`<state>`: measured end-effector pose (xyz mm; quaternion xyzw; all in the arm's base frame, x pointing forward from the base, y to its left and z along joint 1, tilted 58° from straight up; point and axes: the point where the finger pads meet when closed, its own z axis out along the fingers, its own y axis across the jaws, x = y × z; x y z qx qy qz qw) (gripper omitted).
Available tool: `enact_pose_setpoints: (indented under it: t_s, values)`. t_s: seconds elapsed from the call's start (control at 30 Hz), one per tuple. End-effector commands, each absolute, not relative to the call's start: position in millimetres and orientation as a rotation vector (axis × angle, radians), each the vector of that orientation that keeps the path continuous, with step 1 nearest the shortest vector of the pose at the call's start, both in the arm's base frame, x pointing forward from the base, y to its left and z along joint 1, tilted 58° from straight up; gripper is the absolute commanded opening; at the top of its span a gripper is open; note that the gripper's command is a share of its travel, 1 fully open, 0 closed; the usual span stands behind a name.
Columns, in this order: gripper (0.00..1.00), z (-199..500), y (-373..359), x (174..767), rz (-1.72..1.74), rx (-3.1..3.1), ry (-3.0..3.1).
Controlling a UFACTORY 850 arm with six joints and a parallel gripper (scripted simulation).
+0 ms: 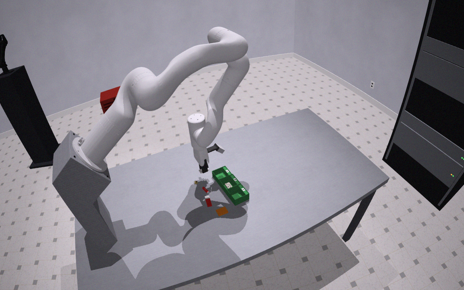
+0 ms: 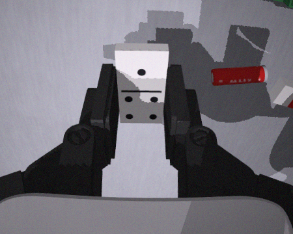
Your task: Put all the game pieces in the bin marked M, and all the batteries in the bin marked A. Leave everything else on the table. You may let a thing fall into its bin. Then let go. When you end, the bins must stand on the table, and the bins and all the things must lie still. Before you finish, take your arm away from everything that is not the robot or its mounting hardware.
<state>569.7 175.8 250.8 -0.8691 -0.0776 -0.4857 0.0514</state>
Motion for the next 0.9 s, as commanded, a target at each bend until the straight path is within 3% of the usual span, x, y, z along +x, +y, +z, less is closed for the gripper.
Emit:
enact_pose_setpoints:
  t_s: [0.0, 0.33, 0.87]
  values:
    - [0.00, 258, 164, 576, -1.474, -2.642, -0.238]
    - [0.00, 281, 123, 599, -1.474, -2.642, -0.238]
    - [0.00, 317, 60, 634, -1.597, -2.704, -1.006]
